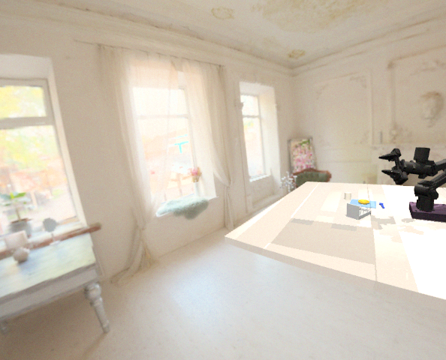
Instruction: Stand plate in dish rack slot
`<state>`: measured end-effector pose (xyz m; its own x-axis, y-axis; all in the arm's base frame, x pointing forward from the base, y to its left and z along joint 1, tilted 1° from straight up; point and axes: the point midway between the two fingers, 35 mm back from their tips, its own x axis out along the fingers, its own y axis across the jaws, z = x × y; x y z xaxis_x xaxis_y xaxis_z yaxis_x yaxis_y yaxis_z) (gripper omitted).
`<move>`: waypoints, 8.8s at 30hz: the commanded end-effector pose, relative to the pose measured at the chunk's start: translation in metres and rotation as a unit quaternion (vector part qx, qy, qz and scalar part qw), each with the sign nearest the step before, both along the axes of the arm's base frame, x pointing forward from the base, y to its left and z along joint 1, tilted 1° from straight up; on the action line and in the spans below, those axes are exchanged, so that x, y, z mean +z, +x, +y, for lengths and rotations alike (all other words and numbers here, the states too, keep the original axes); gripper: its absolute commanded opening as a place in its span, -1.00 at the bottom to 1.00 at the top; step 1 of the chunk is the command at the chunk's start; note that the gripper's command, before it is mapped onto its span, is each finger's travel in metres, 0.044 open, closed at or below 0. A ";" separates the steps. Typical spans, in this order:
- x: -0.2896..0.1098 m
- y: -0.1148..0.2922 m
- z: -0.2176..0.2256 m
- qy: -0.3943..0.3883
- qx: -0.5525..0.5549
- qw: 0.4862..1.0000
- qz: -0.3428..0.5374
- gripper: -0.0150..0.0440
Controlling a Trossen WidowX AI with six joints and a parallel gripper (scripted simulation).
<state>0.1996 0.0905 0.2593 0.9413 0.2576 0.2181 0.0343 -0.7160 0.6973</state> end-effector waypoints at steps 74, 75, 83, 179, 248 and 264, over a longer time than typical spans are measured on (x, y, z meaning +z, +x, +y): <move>-0.056 0.096 -0.155 -0.791 0.208 0.477 0.322 0.86; -0.057 0.095 -0.158 -0.792 0.221 0.468 0.322 0.86; -0.065 0.087 -0.188 -0.789 0.336 0.406 0.315 0.86; -0.246 0.081 -0.237 -0.748 0.497 0.358 0.255 0.48; -0.075 0.066 -0.115 -0.666 0.407 0.473 0.409 -0.49; -0.105 0.064 -0.108 -0.661 0.517 0.460 0.290 -0.49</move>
